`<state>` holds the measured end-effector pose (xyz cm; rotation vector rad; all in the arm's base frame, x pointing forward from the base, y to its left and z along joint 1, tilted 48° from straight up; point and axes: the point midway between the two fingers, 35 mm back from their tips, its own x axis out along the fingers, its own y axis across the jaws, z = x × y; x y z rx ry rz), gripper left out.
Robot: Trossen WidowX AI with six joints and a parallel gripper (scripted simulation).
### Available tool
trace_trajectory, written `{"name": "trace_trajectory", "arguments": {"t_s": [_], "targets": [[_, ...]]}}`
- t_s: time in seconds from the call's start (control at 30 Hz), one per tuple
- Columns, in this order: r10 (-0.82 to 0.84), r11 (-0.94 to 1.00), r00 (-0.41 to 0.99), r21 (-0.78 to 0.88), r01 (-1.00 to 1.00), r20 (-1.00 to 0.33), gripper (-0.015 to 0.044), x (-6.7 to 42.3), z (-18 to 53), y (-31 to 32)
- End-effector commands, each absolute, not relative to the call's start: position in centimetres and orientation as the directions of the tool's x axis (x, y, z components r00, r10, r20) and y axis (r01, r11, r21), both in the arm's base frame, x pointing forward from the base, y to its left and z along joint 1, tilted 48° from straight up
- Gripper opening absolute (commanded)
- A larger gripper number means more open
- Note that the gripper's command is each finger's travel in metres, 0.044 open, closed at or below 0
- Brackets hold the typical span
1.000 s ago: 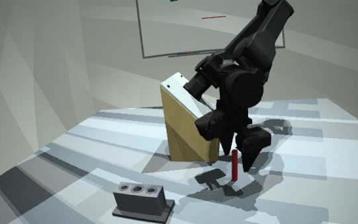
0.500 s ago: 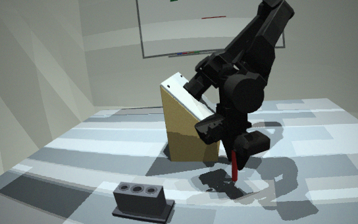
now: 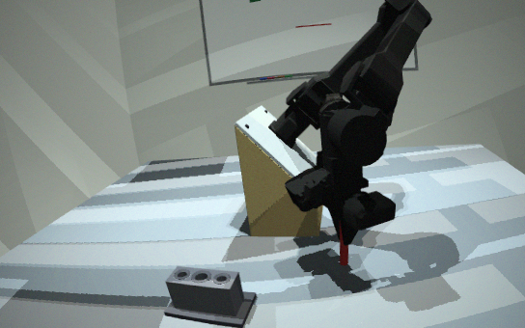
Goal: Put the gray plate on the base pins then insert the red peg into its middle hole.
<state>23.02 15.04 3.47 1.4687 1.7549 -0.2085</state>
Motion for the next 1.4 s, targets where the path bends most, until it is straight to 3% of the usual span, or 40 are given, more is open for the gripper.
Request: {"name": "trace_trajectory", "arguments": {"t_s": [0.0, 0.9, 1.37], "targets": [[0.741, 0.308, 0.016, 0.36, 0.881, -0.672, 0.0, 23.1, 3.6, 14.7], [0.733, 0.312, 0.015, 0.356, 0.881, -0.68, 0.0, 23.7, 8.2, 8.0], [0.731, 0.311, 0.01, 0.345, 0.886, -0.683, 0.0, 26.4, 6.2, 7.2]]}}
